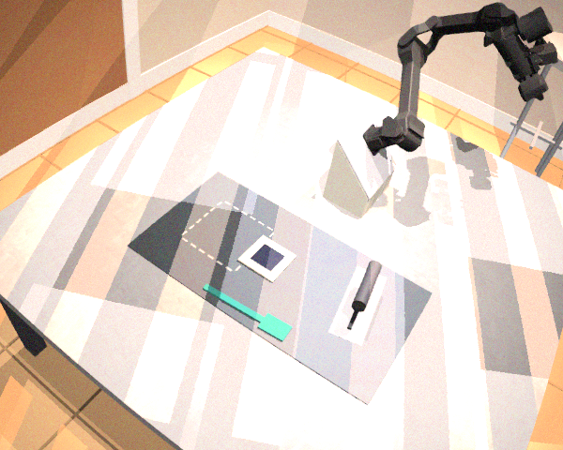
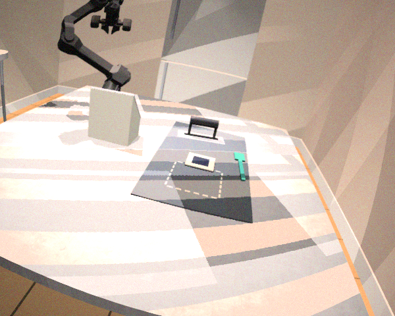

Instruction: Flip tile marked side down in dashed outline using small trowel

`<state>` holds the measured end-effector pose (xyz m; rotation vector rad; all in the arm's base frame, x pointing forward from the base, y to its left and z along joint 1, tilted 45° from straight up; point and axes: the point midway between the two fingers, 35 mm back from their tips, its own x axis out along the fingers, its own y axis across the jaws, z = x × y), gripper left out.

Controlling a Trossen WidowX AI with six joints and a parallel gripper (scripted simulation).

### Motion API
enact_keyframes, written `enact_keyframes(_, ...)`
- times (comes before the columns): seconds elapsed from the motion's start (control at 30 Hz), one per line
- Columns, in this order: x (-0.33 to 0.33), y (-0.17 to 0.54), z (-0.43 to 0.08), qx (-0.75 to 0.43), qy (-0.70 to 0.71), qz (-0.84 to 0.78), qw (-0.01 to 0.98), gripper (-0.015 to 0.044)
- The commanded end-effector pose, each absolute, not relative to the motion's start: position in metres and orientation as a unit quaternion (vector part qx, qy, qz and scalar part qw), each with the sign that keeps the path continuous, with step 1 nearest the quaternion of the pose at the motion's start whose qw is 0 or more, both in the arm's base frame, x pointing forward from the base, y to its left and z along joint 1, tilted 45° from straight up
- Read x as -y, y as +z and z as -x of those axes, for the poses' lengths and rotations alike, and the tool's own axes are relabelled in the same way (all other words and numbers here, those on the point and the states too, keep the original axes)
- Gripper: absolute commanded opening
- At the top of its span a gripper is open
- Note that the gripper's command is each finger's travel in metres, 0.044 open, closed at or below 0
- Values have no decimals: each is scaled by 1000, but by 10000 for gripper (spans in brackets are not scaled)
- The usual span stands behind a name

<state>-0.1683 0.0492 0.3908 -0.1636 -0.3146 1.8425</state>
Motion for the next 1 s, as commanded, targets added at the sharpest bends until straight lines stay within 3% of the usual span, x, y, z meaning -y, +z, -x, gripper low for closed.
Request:
enact_keyframes(0.0,-49,391,168,135,792,70,591,0)
enact_keyframes(0.43,-49,391,168,135,792,70,591,0)
enact_keyframes(0.57,-49,391,168,135,792,70,591,100)
enact_keyframes(0.97,-49,391,168,135,792,70,591,100)
